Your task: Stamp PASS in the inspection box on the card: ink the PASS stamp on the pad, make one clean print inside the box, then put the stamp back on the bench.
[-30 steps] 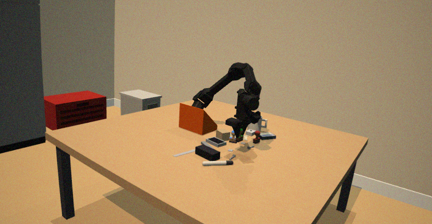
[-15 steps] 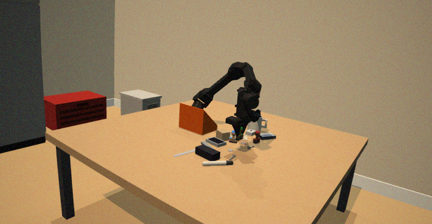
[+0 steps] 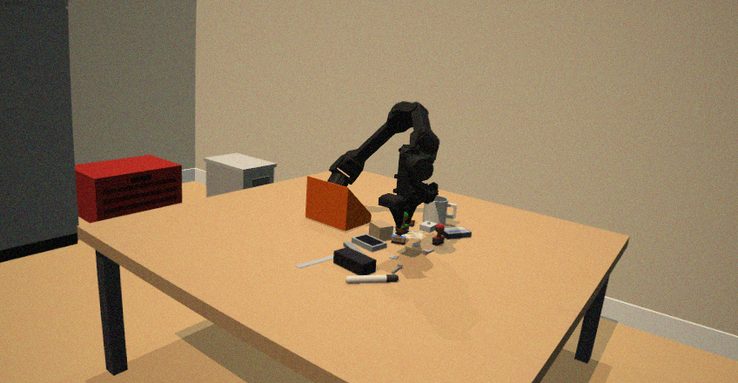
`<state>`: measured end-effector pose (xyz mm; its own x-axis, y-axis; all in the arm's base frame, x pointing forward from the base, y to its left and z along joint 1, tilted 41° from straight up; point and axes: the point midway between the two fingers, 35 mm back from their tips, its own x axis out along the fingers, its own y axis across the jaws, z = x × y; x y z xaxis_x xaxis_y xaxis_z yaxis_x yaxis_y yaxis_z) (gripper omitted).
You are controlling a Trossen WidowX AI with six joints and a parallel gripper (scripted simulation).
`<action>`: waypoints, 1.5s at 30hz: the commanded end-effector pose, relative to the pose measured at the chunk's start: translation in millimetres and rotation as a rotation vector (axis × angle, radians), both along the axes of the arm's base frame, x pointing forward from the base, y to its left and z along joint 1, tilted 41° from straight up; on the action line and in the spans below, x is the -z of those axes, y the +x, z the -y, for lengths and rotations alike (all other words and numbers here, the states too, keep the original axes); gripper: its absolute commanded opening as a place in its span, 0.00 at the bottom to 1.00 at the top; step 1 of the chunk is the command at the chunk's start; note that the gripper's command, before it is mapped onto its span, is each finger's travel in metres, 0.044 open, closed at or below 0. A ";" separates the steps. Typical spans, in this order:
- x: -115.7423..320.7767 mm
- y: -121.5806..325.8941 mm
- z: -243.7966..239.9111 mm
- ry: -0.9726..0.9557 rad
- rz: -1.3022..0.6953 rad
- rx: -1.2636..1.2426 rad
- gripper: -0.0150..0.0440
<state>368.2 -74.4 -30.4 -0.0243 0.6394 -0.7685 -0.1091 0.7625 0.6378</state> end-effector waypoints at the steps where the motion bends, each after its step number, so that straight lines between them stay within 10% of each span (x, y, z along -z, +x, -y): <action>1: 0.9 -17.6 4.1 -0.002 -0.002 -0.001 0.25; 45: 9.7 -116.0 -1.7 0.000 -0.009 -0.001 0.25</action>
<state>254.0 -75.5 -37.6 -0.0294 0.6370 -0.7703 -0.1110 0.7638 0.6358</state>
